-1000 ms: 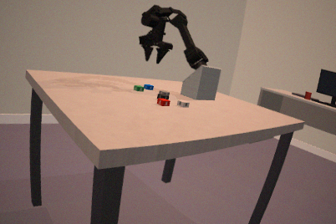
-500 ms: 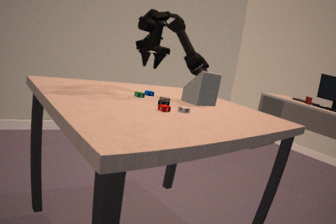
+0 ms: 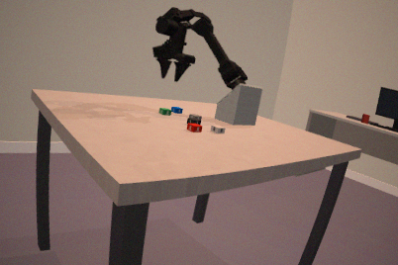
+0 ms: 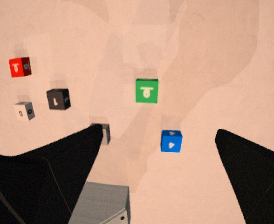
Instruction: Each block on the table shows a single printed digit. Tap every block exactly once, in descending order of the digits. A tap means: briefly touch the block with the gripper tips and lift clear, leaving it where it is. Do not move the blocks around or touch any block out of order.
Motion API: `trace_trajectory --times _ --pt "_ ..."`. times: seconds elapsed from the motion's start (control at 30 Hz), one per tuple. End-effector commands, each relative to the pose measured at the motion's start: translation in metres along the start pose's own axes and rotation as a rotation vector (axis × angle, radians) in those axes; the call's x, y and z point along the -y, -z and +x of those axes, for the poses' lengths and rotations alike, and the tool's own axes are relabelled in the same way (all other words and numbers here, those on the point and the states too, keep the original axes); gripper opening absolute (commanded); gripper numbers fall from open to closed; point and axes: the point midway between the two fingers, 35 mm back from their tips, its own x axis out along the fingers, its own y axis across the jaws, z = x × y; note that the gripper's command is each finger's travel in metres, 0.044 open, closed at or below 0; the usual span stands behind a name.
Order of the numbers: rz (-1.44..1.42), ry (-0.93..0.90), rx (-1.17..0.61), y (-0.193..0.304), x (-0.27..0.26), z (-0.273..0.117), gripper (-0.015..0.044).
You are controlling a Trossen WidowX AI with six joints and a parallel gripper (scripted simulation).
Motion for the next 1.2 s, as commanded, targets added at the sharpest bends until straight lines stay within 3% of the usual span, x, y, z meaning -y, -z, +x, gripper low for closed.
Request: trace_trajectory --times 0.0,0.3,0.57,1.17 --pt "0.003 -0.002 -0.001 -0.001 -0.001 0.000 0.0400" --pt "0.002 -0.003 0.000 0.000 -0.004 0.000 0.0400" --pt "-0.001 -0.009 -0.004 0.072 -0.101 0.000 0.0400" --pt "-0.001 -0.008 -0.004 0.074 -0.102 0.000 0.0400"
